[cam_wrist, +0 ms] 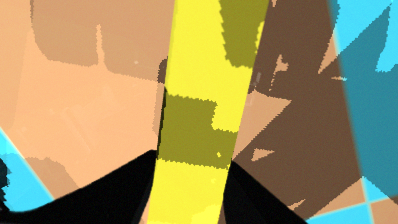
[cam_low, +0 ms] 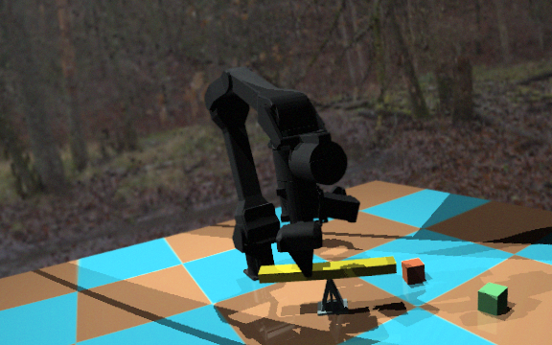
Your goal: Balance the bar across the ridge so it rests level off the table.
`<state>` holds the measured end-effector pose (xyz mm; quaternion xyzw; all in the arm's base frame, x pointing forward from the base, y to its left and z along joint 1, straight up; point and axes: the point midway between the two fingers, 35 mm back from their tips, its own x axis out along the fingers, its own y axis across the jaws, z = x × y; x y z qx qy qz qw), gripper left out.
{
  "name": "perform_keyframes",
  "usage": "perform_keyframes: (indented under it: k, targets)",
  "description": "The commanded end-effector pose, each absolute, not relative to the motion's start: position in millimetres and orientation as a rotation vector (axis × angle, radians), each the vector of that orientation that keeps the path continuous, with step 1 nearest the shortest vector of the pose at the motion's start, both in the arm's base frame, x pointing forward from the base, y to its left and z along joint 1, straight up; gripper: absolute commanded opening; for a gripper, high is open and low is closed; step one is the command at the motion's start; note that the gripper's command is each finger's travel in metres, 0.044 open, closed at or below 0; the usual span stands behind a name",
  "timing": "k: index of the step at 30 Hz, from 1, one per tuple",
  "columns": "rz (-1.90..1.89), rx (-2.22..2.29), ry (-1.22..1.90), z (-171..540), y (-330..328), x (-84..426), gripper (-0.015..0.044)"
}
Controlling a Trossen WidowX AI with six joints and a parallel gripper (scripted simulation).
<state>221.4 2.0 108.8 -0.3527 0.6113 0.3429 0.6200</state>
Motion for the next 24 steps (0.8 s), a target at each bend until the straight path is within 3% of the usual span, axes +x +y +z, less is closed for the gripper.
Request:
perform_keyframes:
  k: [1,24]
  targets:
    - [0.795,-0.809,1.401,108.1,3.0,221.9,0.0000]
    - [0.795,-0.809,1.401,106.2,3.0,221.7,0.0000]
